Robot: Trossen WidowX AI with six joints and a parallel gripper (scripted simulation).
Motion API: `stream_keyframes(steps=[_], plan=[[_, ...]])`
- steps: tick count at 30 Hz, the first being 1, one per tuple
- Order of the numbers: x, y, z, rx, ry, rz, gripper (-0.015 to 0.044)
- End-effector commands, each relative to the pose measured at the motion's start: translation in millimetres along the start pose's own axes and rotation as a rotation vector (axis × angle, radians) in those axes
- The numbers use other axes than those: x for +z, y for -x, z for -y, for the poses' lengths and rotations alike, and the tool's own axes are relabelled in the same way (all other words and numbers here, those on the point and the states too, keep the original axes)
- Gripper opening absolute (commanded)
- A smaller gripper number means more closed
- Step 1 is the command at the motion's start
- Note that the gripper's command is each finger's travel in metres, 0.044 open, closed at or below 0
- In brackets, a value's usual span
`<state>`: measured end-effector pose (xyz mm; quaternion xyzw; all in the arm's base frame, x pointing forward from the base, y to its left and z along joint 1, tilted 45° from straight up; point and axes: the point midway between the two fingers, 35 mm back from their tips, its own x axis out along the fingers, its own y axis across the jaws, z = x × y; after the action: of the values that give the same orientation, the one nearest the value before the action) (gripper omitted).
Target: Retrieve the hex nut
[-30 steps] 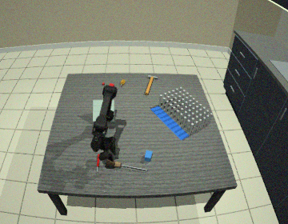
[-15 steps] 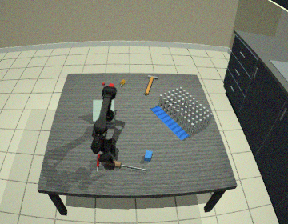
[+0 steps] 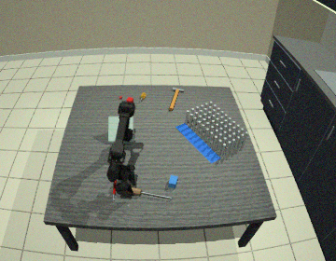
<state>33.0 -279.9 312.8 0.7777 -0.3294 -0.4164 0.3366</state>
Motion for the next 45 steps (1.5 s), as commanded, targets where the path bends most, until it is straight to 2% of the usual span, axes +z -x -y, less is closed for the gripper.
stream_keyframes(steps=[1,16,19,28,33,34,45], plan=[[4,-7,3,-0.003,-0.007,0.003,0.0280],[14,-25,7,-0.002,-0.009,0.002,0.0280],[14,-25,7,-0.002,-0.009,0.002,0.0201],[14,-25,7,-0.002,-0.009,0.002,0.0141],[9,-11,0,-0.006,-0.006,0.003,0.0010],[8,-7,-2,-0.007,-0.005,0.004,0.0000],[-14,42,-17,-0.013,0.000,0.006,0.0000]])
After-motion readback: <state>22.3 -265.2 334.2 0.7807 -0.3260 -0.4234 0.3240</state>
